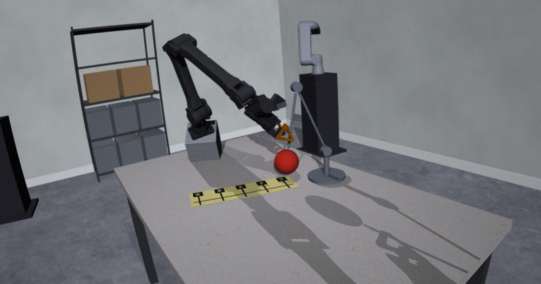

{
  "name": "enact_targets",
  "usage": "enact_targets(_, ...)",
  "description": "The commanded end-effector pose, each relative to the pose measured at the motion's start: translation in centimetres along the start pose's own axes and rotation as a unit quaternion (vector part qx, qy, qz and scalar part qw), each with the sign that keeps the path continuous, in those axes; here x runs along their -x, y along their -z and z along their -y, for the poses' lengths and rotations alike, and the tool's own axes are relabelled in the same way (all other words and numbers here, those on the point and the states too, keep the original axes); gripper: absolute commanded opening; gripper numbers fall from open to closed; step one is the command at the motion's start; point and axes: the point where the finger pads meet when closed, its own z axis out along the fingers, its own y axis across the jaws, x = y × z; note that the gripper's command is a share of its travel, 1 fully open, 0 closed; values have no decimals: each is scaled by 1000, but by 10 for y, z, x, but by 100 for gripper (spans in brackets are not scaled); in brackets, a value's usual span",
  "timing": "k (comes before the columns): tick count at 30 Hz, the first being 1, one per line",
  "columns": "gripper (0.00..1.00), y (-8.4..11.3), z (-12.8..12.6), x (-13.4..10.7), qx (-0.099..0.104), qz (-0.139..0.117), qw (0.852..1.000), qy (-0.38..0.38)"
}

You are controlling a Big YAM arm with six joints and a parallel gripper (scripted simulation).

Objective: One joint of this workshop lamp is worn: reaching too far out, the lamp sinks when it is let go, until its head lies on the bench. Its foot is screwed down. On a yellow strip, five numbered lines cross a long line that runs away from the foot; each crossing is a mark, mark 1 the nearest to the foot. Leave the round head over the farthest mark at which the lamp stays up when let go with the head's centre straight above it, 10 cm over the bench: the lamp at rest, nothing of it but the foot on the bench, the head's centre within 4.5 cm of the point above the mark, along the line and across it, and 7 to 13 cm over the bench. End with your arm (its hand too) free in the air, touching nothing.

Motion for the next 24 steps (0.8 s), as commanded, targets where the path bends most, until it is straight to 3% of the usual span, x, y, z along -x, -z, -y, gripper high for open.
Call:
enact_targets(1, 100, -5, 4, 11, -3, 8, 1000, 2)
enact_targets(24, 100, -8, 4, 13, -3, 8, 1000, 2)
